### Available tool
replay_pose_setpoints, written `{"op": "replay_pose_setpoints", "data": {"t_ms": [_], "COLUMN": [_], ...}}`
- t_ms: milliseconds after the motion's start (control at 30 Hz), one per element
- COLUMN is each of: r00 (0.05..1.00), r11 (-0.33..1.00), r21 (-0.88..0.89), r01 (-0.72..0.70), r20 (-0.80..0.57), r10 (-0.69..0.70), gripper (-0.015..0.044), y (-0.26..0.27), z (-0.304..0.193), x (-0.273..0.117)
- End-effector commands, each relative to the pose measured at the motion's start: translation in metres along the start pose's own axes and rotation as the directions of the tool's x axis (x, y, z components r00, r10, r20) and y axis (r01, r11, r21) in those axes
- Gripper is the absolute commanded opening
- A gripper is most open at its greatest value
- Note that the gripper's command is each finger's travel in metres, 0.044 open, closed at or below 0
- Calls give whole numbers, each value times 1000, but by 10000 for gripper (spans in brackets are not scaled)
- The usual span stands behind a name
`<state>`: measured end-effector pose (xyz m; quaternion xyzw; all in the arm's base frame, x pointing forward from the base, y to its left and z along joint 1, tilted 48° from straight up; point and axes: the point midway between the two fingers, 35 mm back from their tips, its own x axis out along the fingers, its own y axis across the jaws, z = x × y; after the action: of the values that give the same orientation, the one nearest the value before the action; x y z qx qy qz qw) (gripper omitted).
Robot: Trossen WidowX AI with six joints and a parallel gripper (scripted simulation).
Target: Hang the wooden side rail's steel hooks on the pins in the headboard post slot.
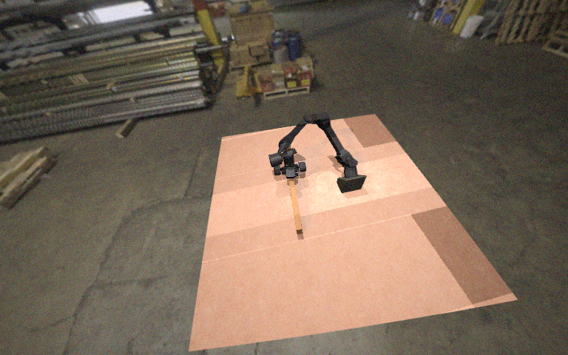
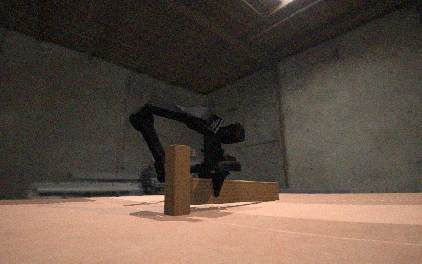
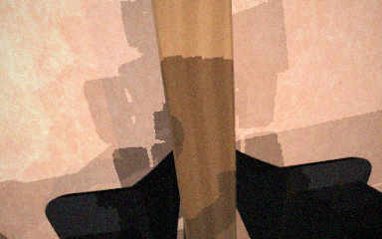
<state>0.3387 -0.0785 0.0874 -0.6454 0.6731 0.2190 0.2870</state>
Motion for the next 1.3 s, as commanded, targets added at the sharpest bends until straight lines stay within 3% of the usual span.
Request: {"op": "replay_pose_setpoints", "data": {"t_ms": [0, 1267], "r00": [1000, 1000], "r11": [1000, 1000], "r21": [-4, -4], "r01": [5, 5], "r20": [-1, -2], "r10": [-5, -5], "gripper": [0, 0], "y": [-1, -1], "z": [-1, -5], "x": [-2, -2]}}
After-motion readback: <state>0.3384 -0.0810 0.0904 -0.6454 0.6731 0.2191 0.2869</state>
